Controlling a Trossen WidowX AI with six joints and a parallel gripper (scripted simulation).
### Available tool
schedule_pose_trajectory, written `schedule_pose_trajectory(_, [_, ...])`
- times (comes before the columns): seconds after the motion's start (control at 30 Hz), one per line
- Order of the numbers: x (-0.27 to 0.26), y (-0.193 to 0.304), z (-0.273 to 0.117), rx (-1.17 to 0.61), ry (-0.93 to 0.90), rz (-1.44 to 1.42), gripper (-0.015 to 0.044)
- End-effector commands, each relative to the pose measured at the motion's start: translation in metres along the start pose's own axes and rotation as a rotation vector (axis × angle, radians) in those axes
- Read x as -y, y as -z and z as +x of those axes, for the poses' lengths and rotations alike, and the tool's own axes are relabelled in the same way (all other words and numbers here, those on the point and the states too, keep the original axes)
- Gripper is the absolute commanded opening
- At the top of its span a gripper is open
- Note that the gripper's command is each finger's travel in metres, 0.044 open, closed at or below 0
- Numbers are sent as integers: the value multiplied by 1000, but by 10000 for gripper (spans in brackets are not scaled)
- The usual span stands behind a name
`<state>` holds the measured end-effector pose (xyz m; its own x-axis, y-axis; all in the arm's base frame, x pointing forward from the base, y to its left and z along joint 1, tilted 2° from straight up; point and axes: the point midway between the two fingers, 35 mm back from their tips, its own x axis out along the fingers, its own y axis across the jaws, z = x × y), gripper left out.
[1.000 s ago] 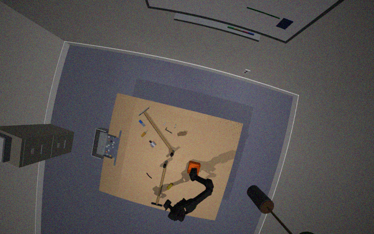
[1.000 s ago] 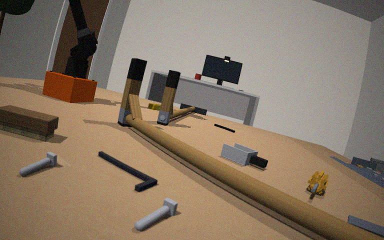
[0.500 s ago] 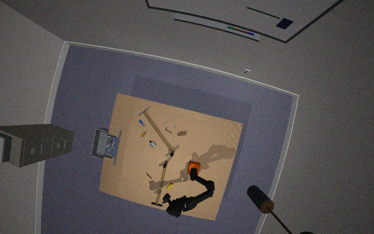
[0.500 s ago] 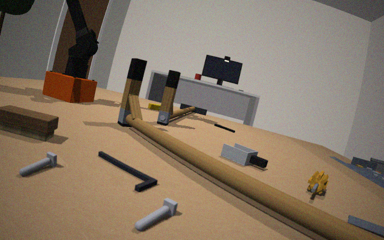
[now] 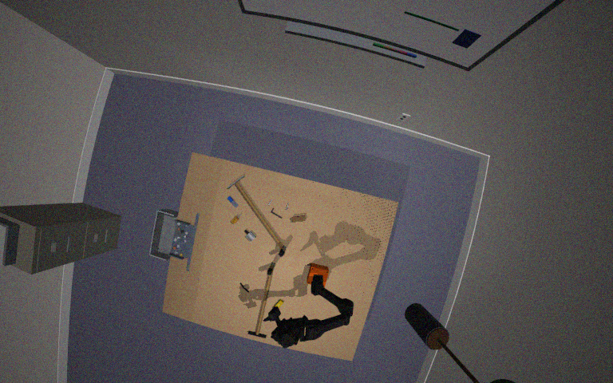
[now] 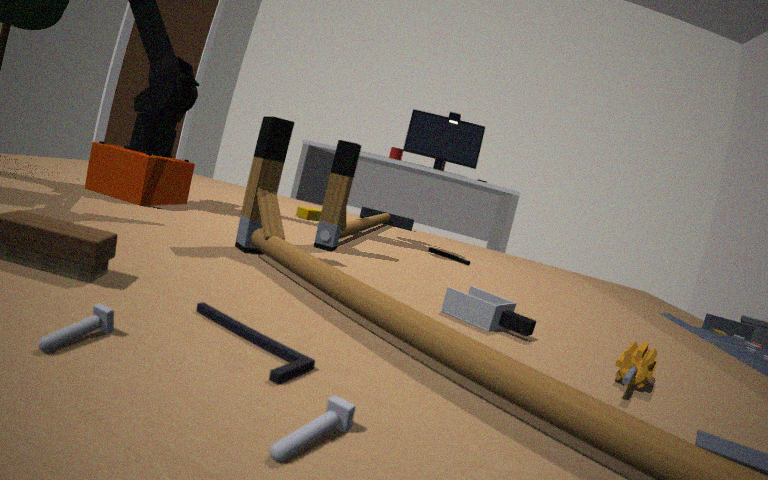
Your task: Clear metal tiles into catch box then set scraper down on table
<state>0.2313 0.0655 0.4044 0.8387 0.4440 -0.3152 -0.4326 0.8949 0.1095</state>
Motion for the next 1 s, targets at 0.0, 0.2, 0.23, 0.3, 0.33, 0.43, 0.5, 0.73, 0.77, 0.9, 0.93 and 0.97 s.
schedule_pose_trajectory(0.0, [16, 2, -4, 14, 77, 19, 440])
schedule_pose_trajectory(0.2, [36, 6, -11, 29, 175, 43, 440])
schedule_pose_trajectory(0.23, [40, 6, -12, 32, 191, 46, 440])
schedule_pose_trajectory(0.3, [46, 7, -14, 37, 224, 54, 440])
schedule_pose_trajectory(0.33, [50, 8, -16, 39, 240, 58, 440])
schedule_pose_trajectory(0.43, [59, 10, -20, 46, 289, 69, 440])
schedule_pose_trajectory(0.5, [66, 12, -23, 51, 322, 77, 440])
schedule_pose_trajectory(0.73, [87, 18, -35, 67, 437, 104, 440])
schedule_pose_trajectory(0.77, [90, 18, -37, 70, 453, 107, 440])
schedule_pose_trajectory(0.9, [101, 22, -45, 79, 519, 123, 440])
schedule_pose_trajectory(0.93, [104, 23, -47, 81, 535, 126, 440])
schedule_pose_trajectory(0.97, [106, 24, -49, 83, 552, 130, 440])
